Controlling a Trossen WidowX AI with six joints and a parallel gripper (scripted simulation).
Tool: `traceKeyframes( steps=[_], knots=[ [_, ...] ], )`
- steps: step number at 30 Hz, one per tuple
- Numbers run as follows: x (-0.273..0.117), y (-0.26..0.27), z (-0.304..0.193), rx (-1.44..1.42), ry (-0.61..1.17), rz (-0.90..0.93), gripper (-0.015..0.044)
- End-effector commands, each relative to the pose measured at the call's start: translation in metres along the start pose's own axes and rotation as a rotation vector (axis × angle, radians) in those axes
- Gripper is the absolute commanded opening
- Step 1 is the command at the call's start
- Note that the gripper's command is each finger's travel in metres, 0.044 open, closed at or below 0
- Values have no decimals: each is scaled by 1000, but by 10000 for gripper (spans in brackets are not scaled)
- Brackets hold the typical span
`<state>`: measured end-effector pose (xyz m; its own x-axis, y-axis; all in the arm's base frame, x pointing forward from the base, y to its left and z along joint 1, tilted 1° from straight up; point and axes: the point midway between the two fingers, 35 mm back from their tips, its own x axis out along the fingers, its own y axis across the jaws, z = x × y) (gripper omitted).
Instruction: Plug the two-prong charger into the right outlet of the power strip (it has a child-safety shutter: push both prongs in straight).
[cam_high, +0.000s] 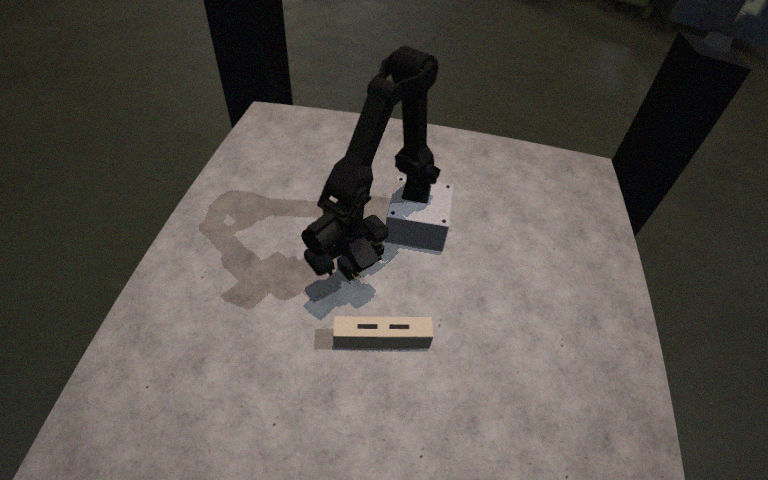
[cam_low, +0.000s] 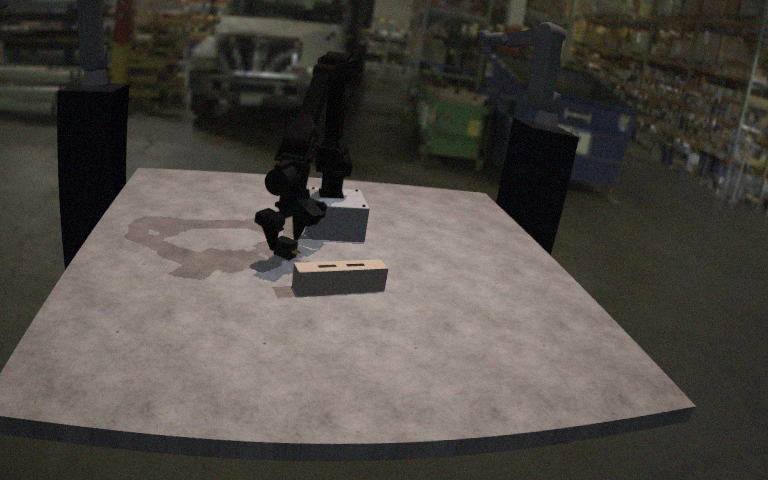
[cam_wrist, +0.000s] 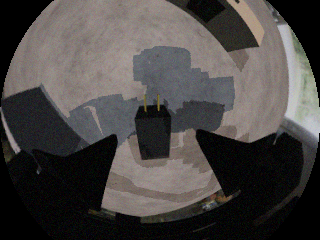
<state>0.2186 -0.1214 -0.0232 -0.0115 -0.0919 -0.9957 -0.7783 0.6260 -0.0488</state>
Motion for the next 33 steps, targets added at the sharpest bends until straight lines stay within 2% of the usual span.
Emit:
traceKeyframes(
  steps=[1,11,22,30,33],
  knots=[
    [8,3,0,-7,-2,10,440],
    [20,4,1,-7,-1,10,440],
    [17,2,1,0,1,3,151],
    [17,2,1,0,1,3,98],
    [13,1,1,-1,0,3,19]
  ],
)
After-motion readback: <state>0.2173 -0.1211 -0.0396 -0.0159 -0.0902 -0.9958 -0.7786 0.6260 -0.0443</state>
